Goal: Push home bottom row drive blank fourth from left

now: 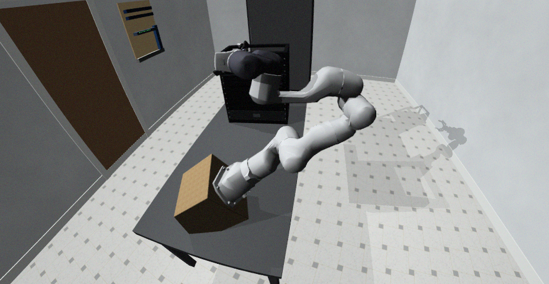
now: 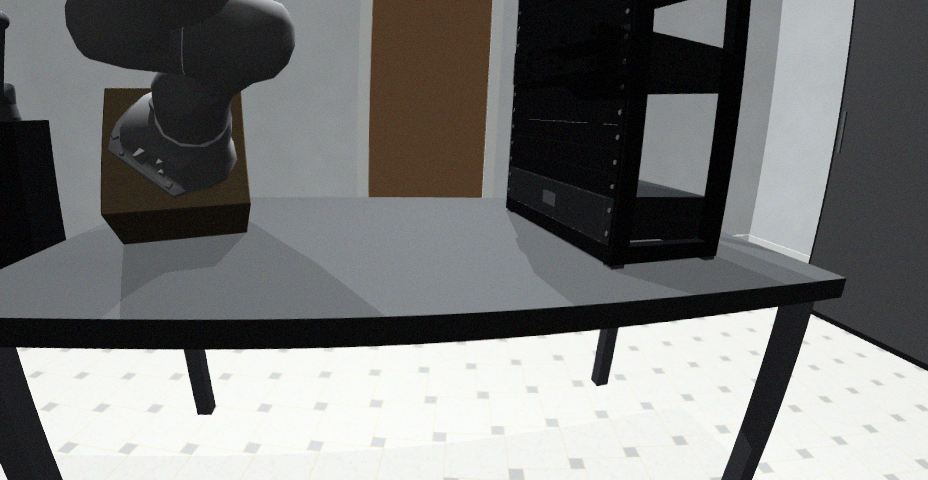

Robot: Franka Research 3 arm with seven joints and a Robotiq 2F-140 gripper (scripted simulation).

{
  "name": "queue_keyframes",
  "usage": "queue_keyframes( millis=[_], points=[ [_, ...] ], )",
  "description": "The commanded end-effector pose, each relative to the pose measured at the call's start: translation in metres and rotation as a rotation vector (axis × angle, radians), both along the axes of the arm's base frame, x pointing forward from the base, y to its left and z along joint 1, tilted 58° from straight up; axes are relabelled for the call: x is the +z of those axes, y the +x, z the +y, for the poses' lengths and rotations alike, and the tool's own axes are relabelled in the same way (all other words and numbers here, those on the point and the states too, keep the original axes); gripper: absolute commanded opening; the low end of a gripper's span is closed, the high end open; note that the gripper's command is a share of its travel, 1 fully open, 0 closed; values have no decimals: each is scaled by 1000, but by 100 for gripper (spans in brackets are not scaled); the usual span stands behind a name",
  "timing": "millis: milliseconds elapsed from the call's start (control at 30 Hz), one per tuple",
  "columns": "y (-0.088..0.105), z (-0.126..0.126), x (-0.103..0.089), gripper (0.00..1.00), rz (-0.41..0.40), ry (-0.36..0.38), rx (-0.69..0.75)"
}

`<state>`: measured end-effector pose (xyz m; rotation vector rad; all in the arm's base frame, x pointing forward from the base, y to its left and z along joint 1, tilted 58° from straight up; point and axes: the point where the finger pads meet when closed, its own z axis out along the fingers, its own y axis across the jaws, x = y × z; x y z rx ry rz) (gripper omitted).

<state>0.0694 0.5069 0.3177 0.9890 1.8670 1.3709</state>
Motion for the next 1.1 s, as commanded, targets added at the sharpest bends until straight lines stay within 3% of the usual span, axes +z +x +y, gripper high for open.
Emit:
queue_keyframes(
  millis=[0, 200, 367, 433, 633, 933, 1000, 1067],
  points=[
    [5, 7, 30, 100, -39, 135, 16],
    [11, 13, 70, 100, -169, 232, 81],
    [17, 14, 88, 100, -289, 261, 129],
    [17, 14, 88, 100, -289, 261, 129],
    [32, 12, 90, 100, -432, 236, 170],
    [78, 0, 65, 100, -615, 98, 186],
    [78, 0, 65, 100, -615, 98, 186],
    [92, -6, 57, 100, -649, 57, 182]
  ],
)
